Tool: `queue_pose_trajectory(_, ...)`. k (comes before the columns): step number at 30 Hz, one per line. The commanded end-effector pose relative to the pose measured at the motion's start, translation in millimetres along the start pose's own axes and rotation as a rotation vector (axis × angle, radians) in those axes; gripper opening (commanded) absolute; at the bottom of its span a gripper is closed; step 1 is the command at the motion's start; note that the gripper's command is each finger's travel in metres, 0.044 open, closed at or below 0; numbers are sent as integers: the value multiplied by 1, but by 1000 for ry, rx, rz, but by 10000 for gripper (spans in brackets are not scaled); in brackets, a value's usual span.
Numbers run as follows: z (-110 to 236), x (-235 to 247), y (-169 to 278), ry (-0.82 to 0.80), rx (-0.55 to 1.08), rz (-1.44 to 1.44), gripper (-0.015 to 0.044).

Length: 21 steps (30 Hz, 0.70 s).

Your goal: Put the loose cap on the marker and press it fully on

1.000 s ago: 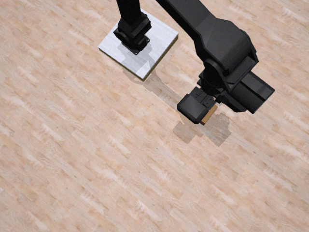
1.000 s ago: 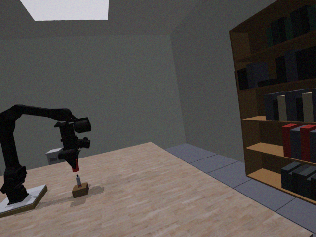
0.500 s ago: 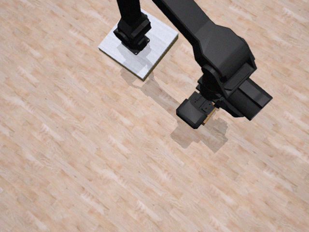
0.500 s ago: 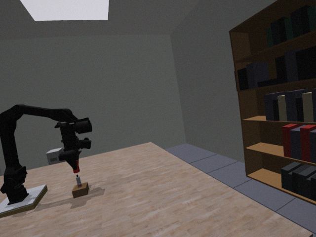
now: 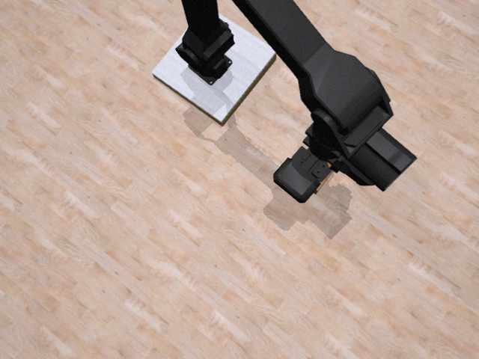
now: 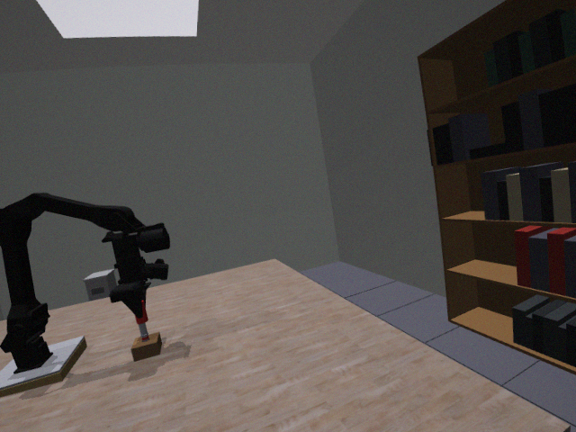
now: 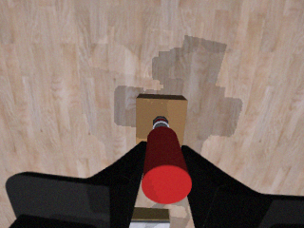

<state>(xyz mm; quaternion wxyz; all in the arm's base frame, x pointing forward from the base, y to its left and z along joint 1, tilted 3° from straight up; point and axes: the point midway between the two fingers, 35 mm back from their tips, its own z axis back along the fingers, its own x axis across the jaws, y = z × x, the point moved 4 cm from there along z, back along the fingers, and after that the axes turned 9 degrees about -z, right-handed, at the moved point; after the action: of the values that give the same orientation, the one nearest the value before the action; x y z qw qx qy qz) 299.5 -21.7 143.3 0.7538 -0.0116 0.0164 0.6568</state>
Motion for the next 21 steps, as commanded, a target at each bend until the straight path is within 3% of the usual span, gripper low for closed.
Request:
queue_pose_trajectory(1, -9, -1, 1, 4, 6, 3, 0)
queue_pose_trajectory(21, -34, -1, 3, 4, 6, 3, 0)
